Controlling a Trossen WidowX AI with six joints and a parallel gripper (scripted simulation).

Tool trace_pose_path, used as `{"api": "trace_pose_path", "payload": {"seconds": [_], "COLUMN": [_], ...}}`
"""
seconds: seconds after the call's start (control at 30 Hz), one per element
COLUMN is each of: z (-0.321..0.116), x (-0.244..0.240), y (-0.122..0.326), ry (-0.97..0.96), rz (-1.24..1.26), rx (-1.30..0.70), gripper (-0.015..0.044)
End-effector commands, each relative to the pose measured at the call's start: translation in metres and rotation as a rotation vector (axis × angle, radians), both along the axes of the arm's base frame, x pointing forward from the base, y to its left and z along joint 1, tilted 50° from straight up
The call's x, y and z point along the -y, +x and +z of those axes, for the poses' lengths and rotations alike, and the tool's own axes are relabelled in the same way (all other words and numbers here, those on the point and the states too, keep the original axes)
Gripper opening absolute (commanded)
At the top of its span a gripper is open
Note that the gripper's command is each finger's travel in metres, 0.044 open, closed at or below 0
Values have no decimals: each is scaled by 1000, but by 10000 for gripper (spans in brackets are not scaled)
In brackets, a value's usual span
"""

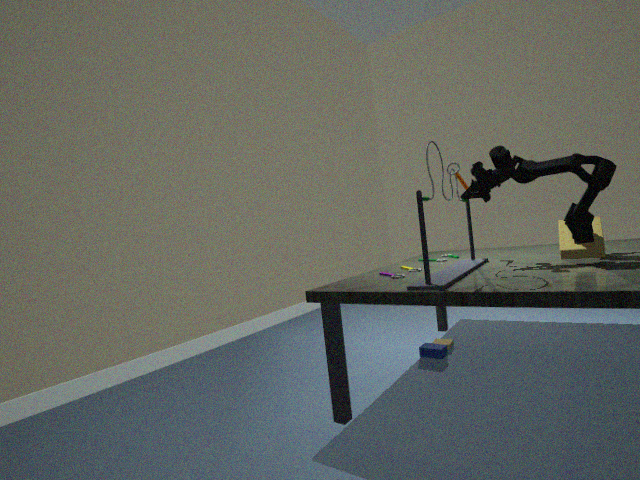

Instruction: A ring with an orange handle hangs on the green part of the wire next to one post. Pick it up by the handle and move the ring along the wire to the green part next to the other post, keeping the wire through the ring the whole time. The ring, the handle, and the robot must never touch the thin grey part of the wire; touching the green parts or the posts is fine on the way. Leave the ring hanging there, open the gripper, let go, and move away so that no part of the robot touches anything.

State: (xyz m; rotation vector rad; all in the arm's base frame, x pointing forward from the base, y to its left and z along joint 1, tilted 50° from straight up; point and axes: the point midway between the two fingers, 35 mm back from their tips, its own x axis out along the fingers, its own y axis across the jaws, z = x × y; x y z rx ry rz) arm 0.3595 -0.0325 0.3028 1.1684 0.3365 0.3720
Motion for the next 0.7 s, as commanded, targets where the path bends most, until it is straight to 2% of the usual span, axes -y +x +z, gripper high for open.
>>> {"api": "trace_pose_path", "payload": {"seconds": [0.0, 0.67], "z": [2, 29], "x": [-4, -8], "y": [-1, -1], "ry": [81, 484], "rz": [10, 15], "rx": [-3, 16], "gripper": [-150, -150]}}
